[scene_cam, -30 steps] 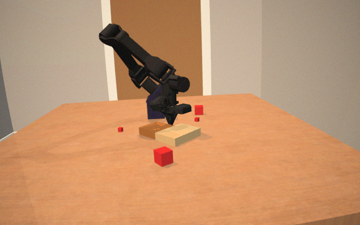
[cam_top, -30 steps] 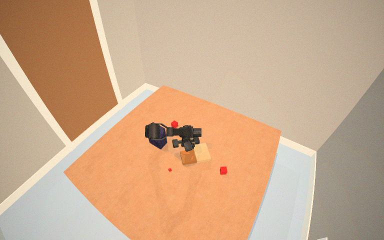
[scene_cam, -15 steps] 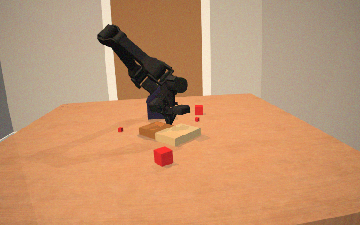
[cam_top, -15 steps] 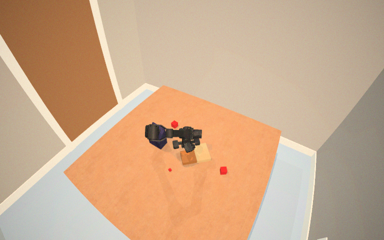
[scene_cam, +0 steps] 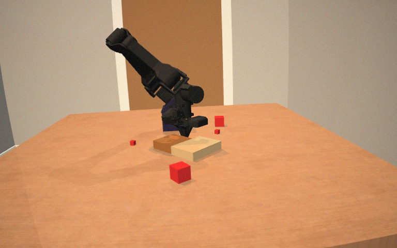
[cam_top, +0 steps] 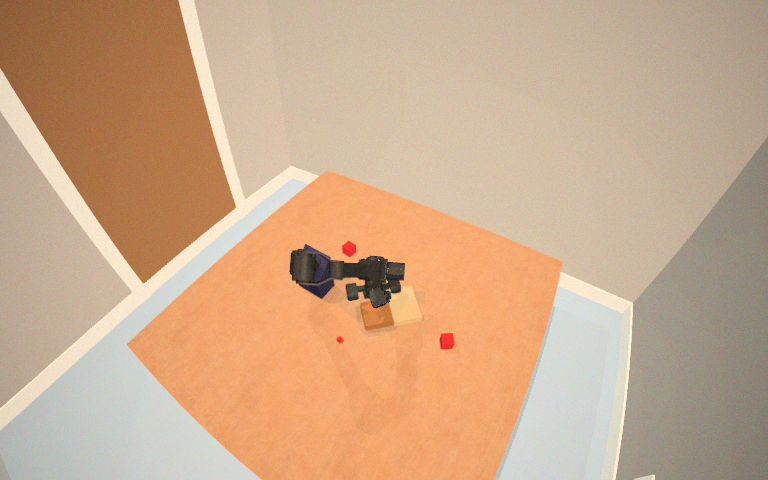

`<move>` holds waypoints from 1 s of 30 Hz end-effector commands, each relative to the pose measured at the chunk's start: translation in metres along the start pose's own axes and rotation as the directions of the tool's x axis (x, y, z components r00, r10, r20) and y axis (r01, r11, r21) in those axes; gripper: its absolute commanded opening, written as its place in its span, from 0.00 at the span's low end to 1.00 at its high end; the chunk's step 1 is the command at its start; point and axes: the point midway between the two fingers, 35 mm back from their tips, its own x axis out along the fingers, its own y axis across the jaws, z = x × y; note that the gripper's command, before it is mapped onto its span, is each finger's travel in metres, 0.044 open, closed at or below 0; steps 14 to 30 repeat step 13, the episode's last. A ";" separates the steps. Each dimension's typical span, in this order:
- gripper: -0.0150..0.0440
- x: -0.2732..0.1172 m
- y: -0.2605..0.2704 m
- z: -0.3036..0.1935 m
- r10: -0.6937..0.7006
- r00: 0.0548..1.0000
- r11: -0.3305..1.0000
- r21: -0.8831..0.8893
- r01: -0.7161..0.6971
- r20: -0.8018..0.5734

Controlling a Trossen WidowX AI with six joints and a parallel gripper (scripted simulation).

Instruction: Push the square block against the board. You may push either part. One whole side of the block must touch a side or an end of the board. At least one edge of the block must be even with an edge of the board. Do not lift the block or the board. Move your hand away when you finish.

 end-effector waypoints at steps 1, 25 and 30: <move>0.25 0.000 0.000 0.005 -0.001 1.000 1.000 -0.002 0.001 0.003; 0.25 0.000 0.001 0.002 0.000 1.000 1.000 -0.002 0.000 0.002; 0.25 0.000 0.001 0.002 0.000 1.000 1.000 -0.002 0.000 0.002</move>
